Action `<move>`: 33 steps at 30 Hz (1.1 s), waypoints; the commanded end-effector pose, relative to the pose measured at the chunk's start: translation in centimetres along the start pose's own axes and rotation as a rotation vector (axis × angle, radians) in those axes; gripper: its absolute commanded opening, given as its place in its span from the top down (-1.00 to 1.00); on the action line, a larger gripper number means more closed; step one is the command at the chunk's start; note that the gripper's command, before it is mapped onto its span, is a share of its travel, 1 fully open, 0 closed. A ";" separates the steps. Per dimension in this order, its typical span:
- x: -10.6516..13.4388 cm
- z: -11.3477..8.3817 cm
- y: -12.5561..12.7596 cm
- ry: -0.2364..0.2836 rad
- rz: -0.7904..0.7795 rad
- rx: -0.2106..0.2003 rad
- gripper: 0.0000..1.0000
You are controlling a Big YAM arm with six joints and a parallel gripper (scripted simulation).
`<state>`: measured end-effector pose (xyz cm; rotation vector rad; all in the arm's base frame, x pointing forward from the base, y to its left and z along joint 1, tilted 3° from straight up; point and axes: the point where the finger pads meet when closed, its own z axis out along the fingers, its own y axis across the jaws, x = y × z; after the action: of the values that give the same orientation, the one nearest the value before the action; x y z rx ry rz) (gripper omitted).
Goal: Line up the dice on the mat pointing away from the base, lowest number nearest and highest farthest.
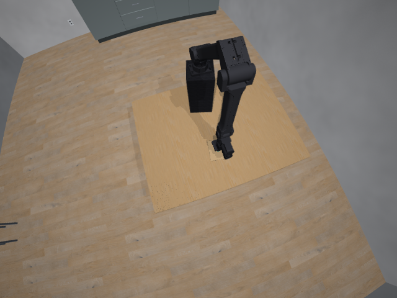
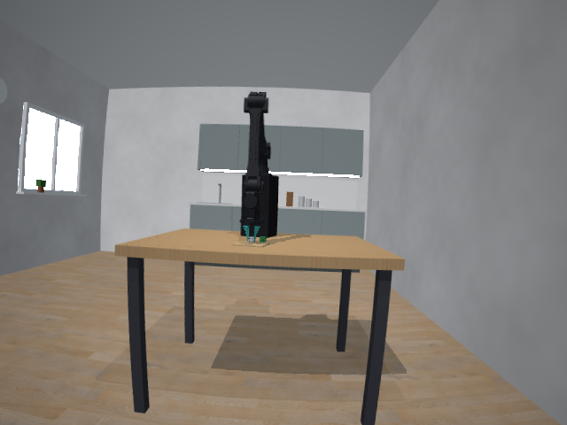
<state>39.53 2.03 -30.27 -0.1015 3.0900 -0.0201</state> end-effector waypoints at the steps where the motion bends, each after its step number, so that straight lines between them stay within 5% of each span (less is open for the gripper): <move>1: -0.9 -0.6 -0.6 -0.018 0.008 0.001 0.60; 33: -1.1 0.1 -0.6 -0.028 0.008 0.002 0.60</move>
<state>39.44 2.03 -30.53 -0.1018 3.0936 -0.0203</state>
